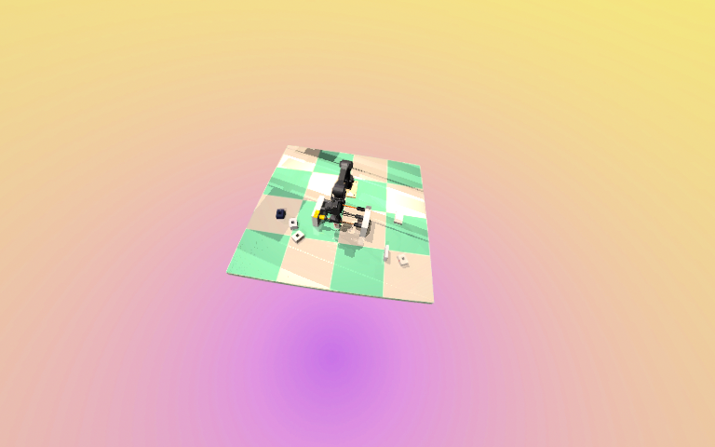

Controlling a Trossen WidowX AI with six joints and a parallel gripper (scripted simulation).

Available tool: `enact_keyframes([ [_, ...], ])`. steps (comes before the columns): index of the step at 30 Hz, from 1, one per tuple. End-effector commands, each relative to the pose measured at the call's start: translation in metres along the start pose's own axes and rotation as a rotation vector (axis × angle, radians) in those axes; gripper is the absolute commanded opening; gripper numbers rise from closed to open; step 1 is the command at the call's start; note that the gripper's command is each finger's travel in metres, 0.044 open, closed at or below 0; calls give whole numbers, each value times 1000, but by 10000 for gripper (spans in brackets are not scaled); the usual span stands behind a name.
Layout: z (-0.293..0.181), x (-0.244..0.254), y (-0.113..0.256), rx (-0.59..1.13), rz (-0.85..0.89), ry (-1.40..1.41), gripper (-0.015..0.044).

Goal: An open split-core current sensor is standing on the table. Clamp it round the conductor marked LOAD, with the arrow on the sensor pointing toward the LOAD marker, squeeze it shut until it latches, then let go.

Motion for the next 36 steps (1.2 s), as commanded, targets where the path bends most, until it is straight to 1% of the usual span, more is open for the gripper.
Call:
enact_keyframes([
  [1, 0, -1, 1, 0, 3, 0, 131],
  [13, 0, -1, 1, 0, 3, 0, 440],
  [20, 0, -1, 1, 0, 3, 0, 440],
  [22, 0, 0, -7, 0, 4, -1, 440],
  [25, 0, -1, -34, 1, 8, -5, 440],
  [36, 0, 0, -44, 2, 4, -5, 440],
])
Point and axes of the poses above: the point midway between the two fingers, 35 mm back from their tips, its own y axis back along the fingers, its own x axis across the jaws, z = x × y, the point moved 7 cm from there along y, back along the fingers, and after that the axes turned 4 degrees about y, right-handed, at the moved point
